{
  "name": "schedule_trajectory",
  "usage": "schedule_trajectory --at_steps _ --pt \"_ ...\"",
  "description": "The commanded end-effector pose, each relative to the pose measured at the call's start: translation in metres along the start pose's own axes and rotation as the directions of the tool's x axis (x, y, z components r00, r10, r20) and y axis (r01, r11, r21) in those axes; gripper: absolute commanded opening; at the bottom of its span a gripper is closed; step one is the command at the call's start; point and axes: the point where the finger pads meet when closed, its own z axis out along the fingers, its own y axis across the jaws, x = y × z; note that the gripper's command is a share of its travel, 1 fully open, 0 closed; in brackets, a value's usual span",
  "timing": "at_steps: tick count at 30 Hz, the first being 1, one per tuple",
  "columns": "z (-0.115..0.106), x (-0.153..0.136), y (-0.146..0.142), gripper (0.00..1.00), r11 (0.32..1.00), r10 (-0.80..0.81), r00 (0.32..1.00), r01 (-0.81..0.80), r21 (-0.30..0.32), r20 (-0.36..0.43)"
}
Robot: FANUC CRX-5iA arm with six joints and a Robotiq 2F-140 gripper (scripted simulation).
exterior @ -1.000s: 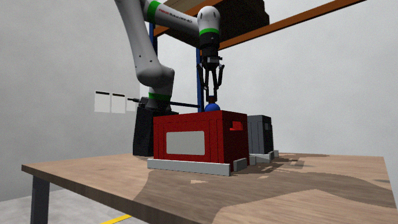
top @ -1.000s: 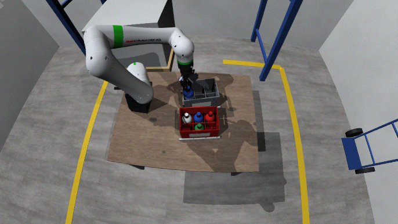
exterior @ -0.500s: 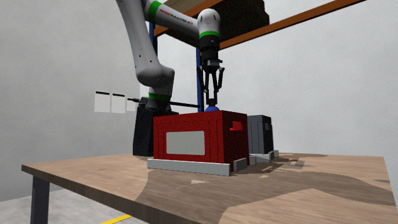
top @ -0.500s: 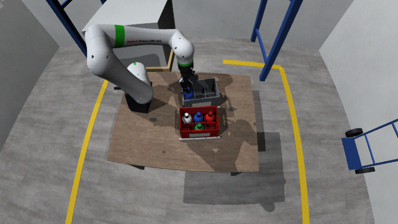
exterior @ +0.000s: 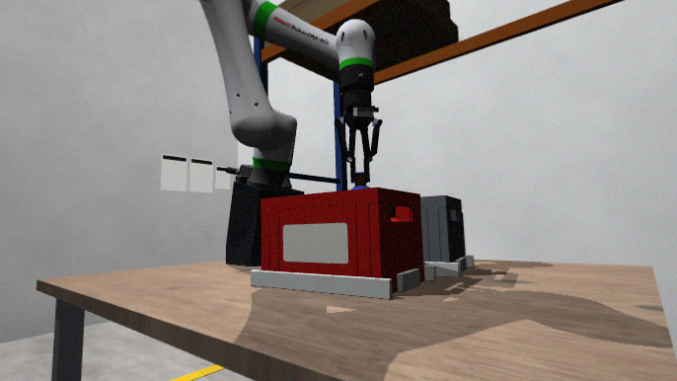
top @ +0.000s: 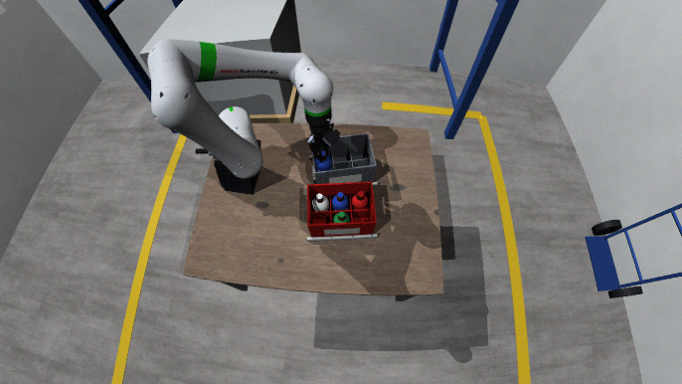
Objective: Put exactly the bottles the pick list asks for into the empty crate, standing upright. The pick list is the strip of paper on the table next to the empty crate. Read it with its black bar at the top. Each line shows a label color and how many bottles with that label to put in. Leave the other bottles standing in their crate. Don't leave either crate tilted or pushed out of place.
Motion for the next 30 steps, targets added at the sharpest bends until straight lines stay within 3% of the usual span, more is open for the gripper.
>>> schedule_trajectory --at_steps 1,30 --pt "0.002 0.000 0.000 0.10 1.000 0.000 1.000 0.000 0.001 -0.001" --pt "0.027 0.000 0.000 0.10 1.000 0.000 1.000 0.000 0.001 -0.001"
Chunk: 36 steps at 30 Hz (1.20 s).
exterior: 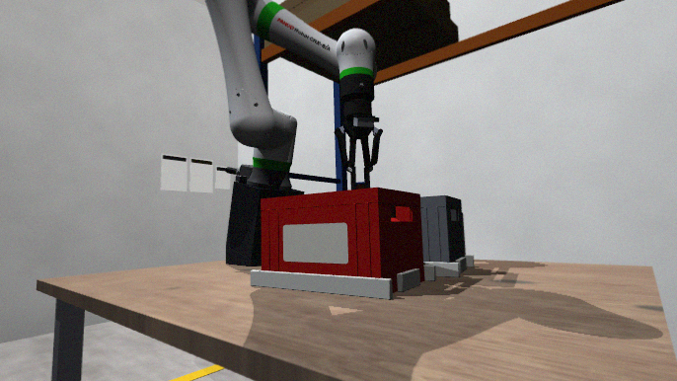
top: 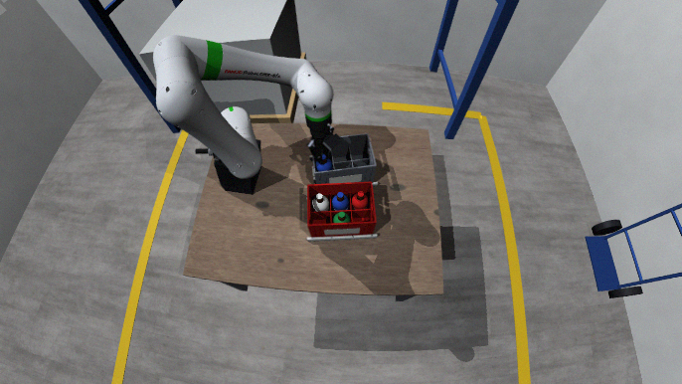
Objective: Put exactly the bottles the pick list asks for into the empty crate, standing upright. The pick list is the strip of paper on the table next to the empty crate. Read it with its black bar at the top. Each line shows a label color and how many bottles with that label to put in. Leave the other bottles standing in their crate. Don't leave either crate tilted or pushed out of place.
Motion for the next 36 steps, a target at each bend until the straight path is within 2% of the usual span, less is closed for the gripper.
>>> schedule_trajectory --at_steps 1,36 --pt "0.002 0.000 0.000 0.10 1.000 0.000 1.000 0.000 0.001 -0.001" --pt "0.033 0.001 0.000 0.10 1.000 0.000 1.000 0.000 0.001 -0.001"
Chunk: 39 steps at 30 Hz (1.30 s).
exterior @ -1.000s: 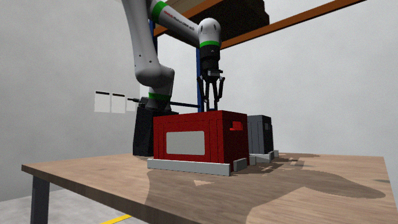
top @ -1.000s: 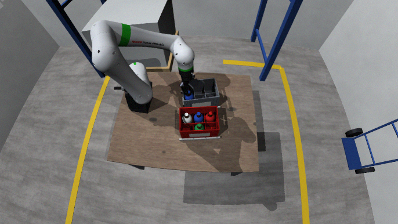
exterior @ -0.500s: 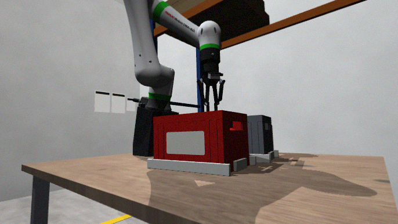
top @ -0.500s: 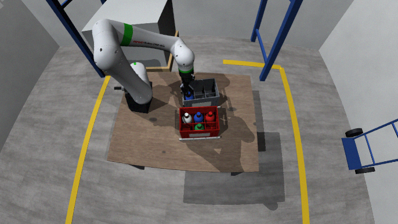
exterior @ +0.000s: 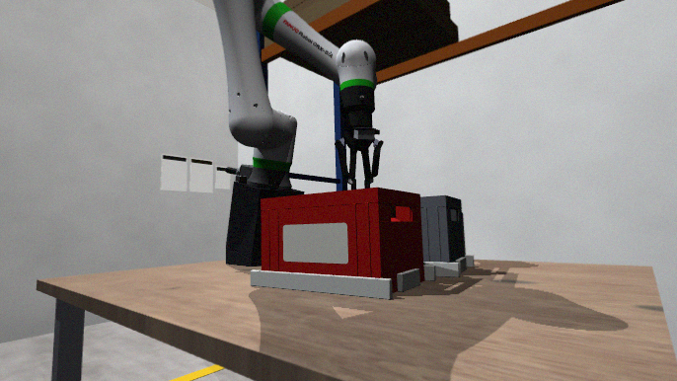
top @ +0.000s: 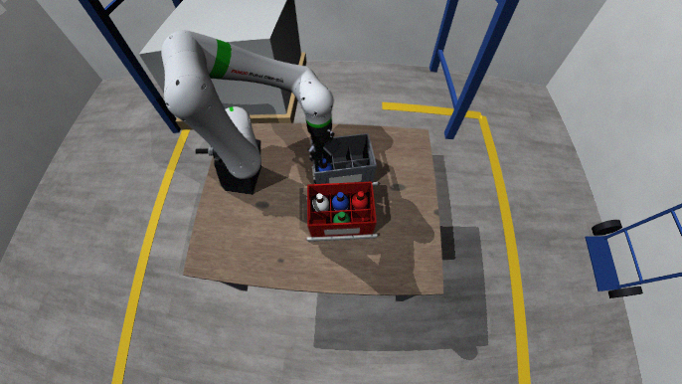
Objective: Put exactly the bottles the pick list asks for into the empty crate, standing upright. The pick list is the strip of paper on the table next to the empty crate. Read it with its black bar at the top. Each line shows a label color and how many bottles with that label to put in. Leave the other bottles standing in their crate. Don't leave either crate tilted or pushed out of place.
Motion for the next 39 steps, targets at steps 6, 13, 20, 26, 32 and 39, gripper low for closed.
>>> schedule_trajectory --at_steps 6,13,20,26,32,39 --pt "0.004 0.000 0.000 0.10 1.000 0.000 1.000 0.000 0.001 -0.001" --pt "0.006 0.000 0.000 0.10 1.000 0.000 1.000 0.000 0.001 -0.001" --pt "0.010 0.000 0.000 0.10 1.000 0.000 1.000 0.000 0.001 -0.001" --pt "0.012 0.000 0.000 0.10 1.000 0.000 1.000 0.000 0.001 -0.001" --pt "0.015 0.000 0.000 0.10 1.000 0.000 1.000 0.000 0.001 -0.001" --pt "0.018 0.000 0.000 0.10 1.000 0.000 1.000 0.000 0.001 -0.001"
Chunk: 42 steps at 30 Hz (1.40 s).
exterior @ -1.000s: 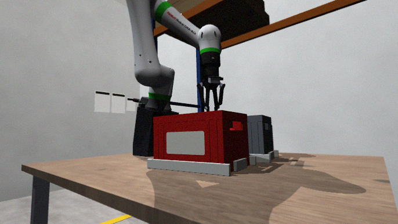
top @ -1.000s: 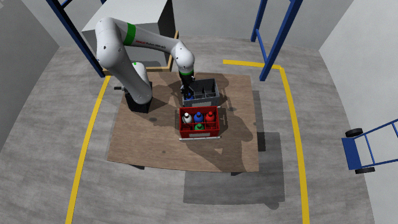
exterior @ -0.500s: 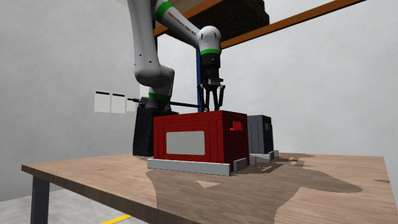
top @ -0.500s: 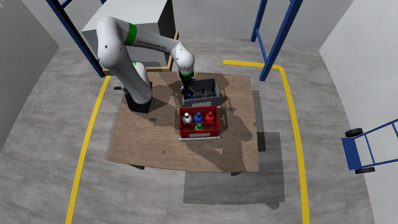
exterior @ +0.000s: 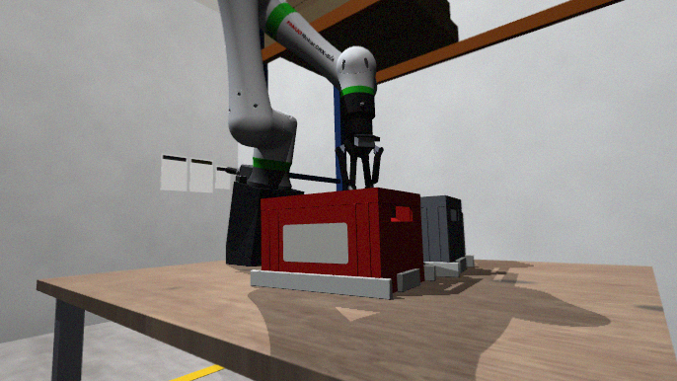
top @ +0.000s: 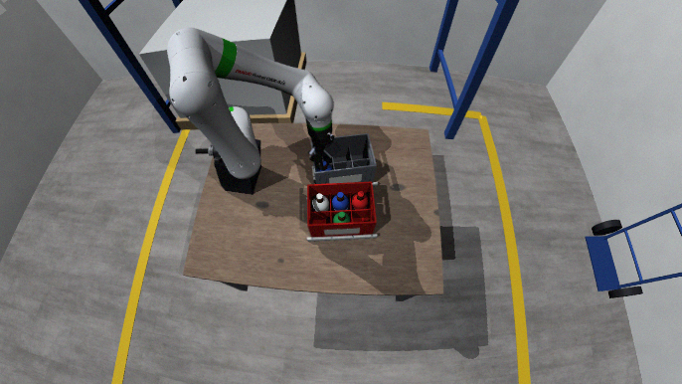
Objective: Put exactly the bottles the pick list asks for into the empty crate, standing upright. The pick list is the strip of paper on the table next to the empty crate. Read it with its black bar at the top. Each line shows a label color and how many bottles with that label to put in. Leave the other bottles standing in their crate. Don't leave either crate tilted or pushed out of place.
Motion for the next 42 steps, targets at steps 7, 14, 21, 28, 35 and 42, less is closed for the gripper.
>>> schedule_trajectory --at_steps 7,14,21,28,35,42 --pt "0.003 0.000 0.000 0.10 1.000 0.000 1.000 0.000 0.001 -0.001" --pt "0.006 0.000 0.000 0.10 1.000 0.000 1.000 0.000 0.001 -0.001" --pt "0.009 0.000 0.000 0.10 1.000 0.000 1.000 0.000 0.001 -0.001" --pt "0.012 0.000 0.000 0.10 1.000 0.000 1.000 0.000 0.001 -0.001" --pt "0.014 0.000 0.000 0.44 1.000 0.000 1.000 0.000 0.001 -0.001" --pt "0.014 0.000 0.000 0.44 1.000 0.000 1.000 0.000 0.001 -0.001"
